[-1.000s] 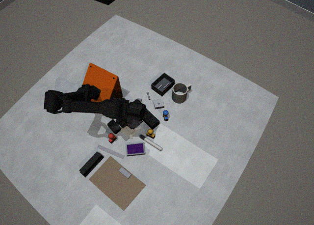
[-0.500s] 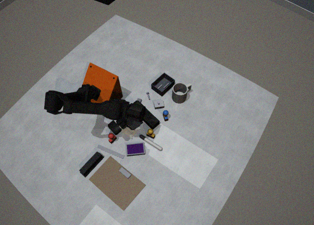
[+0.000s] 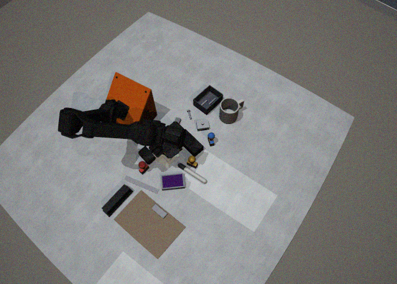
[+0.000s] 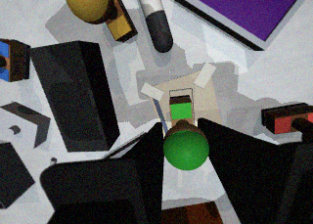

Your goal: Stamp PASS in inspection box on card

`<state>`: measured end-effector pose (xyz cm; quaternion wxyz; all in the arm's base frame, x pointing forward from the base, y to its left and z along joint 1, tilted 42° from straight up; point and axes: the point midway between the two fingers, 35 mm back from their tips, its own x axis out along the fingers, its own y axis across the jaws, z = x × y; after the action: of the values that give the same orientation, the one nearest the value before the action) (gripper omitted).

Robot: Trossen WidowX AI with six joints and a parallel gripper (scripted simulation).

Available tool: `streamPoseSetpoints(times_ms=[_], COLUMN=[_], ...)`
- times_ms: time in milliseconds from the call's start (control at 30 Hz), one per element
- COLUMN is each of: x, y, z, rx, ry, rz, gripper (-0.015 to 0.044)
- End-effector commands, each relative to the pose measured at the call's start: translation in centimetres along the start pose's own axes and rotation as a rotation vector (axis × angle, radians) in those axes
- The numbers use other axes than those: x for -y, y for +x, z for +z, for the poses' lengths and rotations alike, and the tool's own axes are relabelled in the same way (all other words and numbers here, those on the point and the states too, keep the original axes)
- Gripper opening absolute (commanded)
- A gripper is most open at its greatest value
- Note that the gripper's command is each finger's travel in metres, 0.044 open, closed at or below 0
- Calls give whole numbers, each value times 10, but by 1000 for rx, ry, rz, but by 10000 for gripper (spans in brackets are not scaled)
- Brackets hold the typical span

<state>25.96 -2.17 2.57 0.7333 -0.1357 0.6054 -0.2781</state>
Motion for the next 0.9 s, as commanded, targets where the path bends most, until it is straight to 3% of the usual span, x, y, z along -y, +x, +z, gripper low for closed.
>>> streamPoseSetpoints(times_ms=[0,867], x=[1,4], y=[4,20], z=[-1,-3], rx=[0,3], ry=[-6,-6], rz=[-5,-8], gripper=[0,0])
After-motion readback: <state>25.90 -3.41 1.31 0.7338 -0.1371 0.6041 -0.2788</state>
